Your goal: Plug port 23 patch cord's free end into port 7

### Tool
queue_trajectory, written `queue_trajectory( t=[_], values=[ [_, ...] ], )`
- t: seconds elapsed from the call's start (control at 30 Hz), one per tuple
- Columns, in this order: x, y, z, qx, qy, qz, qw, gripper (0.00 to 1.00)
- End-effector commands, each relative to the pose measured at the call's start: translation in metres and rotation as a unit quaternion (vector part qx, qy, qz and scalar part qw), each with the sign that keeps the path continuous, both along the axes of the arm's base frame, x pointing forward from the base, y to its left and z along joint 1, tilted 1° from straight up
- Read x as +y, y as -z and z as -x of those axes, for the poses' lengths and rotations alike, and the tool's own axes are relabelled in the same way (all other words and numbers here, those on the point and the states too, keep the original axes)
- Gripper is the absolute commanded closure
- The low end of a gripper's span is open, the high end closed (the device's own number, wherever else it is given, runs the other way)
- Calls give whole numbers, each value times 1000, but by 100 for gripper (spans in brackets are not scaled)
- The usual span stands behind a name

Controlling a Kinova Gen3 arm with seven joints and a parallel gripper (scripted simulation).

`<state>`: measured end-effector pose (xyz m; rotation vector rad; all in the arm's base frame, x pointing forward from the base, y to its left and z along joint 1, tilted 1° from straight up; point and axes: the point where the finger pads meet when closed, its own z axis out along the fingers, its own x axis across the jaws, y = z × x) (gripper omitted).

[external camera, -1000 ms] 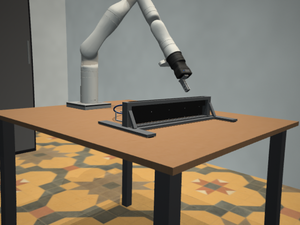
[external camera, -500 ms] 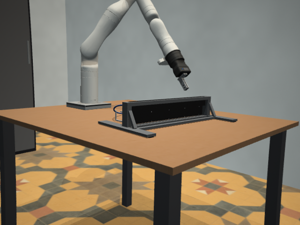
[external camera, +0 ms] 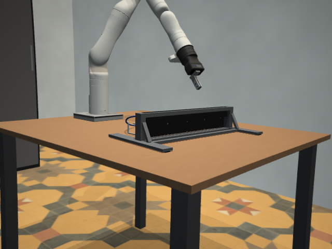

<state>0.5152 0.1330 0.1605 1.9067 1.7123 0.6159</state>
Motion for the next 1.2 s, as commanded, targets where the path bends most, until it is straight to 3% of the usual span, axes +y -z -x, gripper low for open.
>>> queue_trajectory(
  t=[0.0,0.6,1.17],
  values=[
    [14,-15,15,0,-11,-7,1000,100],
    [16,-54,47,0,-11,-7,1000,100],
    [16,-58,51,1,-12,-8,1000,100]
  ],
)
